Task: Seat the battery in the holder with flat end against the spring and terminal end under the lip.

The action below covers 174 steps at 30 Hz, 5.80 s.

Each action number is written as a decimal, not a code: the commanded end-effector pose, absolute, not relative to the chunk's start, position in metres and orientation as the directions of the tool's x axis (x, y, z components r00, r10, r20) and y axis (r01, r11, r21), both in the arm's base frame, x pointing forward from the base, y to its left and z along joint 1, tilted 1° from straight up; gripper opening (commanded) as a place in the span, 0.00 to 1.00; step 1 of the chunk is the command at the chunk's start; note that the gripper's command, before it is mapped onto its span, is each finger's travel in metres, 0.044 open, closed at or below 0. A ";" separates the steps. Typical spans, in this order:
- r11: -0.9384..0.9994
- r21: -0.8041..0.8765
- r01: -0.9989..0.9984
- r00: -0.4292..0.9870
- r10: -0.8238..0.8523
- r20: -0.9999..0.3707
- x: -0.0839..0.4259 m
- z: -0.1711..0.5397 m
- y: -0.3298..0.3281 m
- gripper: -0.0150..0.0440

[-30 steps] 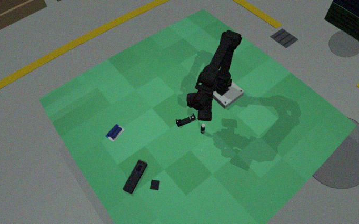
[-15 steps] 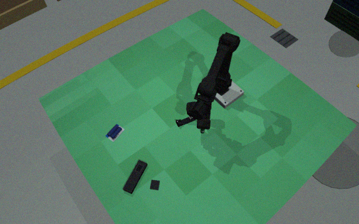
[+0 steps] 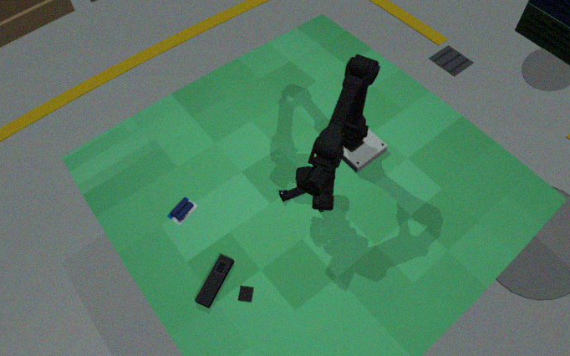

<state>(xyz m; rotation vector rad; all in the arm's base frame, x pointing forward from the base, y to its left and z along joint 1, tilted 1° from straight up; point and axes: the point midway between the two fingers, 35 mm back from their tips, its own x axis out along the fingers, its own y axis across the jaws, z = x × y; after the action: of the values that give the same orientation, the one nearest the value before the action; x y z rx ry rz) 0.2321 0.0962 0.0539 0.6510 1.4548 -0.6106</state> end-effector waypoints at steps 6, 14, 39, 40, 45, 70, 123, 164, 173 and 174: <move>0.687 0.041 0.725 0.036 0.020 -0.999 0.245 0.057 0.107 0.25; 0.687 0.042 0.725 0.037 0.021 -0.999 0.254 0.057 0.117 0.25; 0.688 0.043 0.724 0.038 0.022 -0.999 0.271 0.111 0.133 0.25; 0.688 0.043 0.725 0.038 0.022 -0.999 0.270 0.119 0.133 0.25; 0.687 0.043 0.725 0.038 0.023 -0.999 0.268 0.137 0.132 0.25; 0.872 0.001 -0.489 0.040 0.023 -0.999 0.284 0.078 0.146 0.63; 0.731 -0.010 -0.682 0.039 0.024 -0.999 0.288 0.018 0.149 0.59; 0.988 0.016 0.152 0.044 0.010 -0.999 0.282 0.090 0.025 0.36; 0.961 0.023 0.275 0.043 0.012 -0.999 0.278 0.092 0.009 0.36; 0.961 0.023 0.275 0.045 0.011 -0.999 0.278 0.092 0.009 0.36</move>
<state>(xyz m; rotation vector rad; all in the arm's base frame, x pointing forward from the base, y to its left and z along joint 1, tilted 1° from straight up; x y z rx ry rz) 0.2808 0.0100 0.0939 0.2213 1.5092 -0.1958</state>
